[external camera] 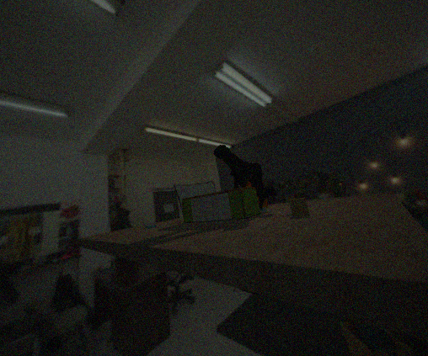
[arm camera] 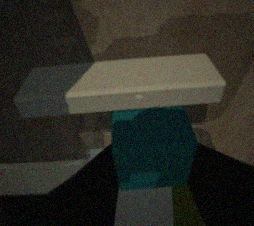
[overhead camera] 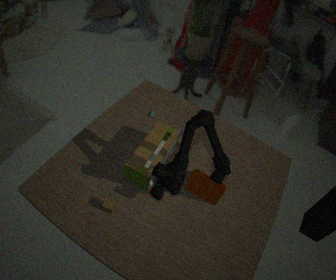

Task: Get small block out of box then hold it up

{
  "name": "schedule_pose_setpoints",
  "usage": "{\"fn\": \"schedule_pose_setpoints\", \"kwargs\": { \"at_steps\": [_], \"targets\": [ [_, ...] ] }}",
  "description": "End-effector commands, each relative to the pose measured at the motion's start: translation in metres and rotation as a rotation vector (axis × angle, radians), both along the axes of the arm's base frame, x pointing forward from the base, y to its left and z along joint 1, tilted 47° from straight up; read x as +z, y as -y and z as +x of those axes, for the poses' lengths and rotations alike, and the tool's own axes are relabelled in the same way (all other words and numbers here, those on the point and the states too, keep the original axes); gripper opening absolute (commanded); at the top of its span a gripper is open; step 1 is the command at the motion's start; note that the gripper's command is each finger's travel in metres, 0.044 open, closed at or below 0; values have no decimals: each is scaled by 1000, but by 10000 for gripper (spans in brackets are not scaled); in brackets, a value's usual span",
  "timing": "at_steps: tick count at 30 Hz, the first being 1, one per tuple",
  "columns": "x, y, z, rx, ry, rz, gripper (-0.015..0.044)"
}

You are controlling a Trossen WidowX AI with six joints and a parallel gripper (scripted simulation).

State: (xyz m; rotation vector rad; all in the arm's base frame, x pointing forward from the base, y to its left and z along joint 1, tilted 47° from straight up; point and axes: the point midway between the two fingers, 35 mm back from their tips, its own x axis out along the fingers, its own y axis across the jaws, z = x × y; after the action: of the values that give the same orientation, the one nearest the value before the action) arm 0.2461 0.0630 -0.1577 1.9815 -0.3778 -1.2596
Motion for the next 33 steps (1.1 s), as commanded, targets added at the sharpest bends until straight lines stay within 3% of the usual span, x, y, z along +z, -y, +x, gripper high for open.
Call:
{"fn": "schedule_pose_setpoints", "kwargs": {
  "at_steps": [1,11,33],
  "targets": [
    [10,-14,0,1,3,11,0],
    [36,-39,-5,10,-3,12,0],
    [110,-96,-34,358,-252,5,0]
  ]
}}
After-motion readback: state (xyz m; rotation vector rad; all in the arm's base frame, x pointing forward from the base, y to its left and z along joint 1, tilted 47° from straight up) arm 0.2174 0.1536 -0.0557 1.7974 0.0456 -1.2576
